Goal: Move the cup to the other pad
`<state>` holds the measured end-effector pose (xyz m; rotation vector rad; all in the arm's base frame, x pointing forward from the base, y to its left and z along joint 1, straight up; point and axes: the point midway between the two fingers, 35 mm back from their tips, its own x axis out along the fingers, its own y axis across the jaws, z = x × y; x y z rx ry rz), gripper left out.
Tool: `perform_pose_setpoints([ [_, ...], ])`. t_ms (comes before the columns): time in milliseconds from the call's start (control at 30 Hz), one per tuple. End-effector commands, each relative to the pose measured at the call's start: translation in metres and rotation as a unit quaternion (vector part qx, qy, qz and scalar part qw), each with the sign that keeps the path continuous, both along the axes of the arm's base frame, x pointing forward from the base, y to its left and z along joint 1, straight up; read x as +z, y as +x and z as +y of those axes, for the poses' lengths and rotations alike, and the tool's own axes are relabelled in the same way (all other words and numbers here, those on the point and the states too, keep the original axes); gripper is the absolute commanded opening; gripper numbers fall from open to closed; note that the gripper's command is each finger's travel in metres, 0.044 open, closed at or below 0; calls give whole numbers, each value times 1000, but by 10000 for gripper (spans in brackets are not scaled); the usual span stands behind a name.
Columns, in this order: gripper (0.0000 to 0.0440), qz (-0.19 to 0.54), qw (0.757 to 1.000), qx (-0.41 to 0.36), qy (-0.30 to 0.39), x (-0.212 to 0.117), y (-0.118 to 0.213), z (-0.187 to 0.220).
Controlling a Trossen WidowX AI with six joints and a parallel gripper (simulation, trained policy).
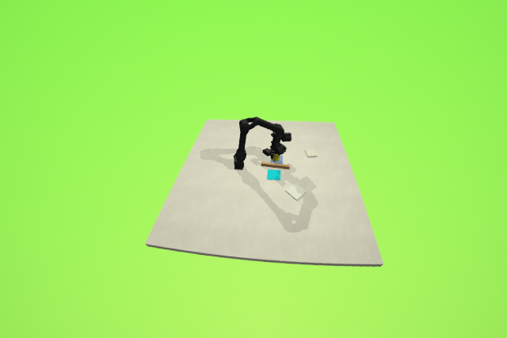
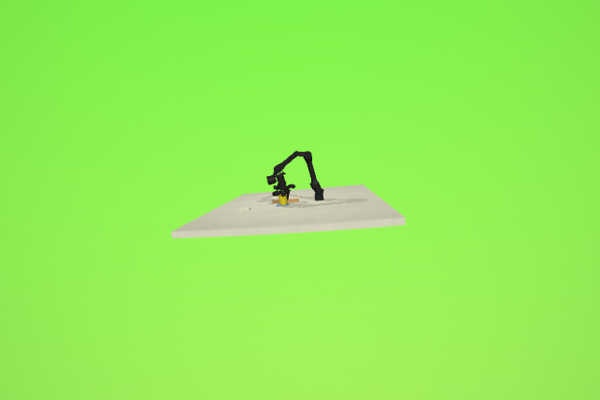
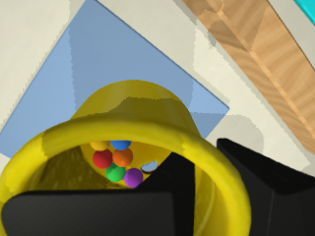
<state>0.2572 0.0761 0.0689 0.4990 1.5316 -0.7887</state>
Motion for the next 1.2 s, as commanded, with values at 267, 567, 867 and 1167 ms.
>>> perform_pose_setpoints([
  [267,26,-21,999,-26,8,31,-8,-12],
  [567,26,-52,996,-71,20,60,-8,-26],
  [867,15,-86,990,-112,25,72,1,-45],
  [1167,8,-119,982,-148,24,77,10,-69],
])
